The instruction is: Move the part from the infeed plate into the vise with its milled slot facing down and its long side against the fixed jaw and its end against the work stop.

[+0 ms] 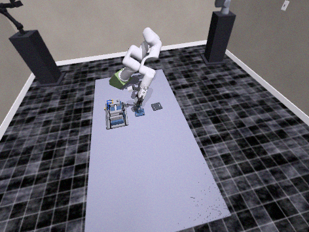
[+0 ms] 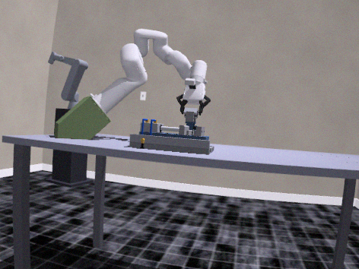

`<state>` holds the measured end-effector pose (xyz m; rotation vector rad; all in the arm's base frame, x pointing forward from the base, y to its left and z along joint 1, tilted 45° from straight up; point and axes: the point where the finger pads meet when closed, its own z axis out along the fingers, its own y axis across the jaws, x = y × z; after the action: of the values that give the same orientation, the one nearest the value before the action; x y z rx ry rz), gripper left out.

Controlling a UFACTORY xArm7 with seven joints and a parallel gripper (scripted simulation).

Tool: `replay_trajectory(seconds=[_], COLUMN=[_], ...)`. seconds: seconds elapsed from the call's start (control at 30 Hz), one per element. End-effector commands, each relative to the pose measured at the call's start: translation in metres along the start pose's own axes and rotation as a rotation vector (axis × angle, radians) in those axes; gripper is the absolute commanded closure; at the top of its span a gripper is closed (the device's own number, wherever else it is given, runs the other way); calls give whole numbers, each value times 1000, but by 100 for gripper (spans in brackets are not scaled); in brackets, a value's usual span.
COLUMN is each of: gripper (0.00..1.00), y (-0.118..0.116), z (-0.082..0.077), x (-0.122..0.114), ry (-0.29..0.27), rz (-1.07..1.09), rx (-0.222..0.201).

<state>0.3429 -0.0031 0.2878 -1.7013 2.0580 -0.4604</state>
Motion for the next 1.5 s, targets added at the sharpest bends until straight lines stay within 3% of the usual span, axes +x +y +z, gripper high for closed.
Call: replay_trajectory(seconds=[0.0,0.67,1.47], gripper=[11,11,11], y=[-1,-1,-1], z=[-1,-1,-1], x=[0,-2,-3], ry=[36,173,270], rz=[1,2,2], rx=[2,2,2])
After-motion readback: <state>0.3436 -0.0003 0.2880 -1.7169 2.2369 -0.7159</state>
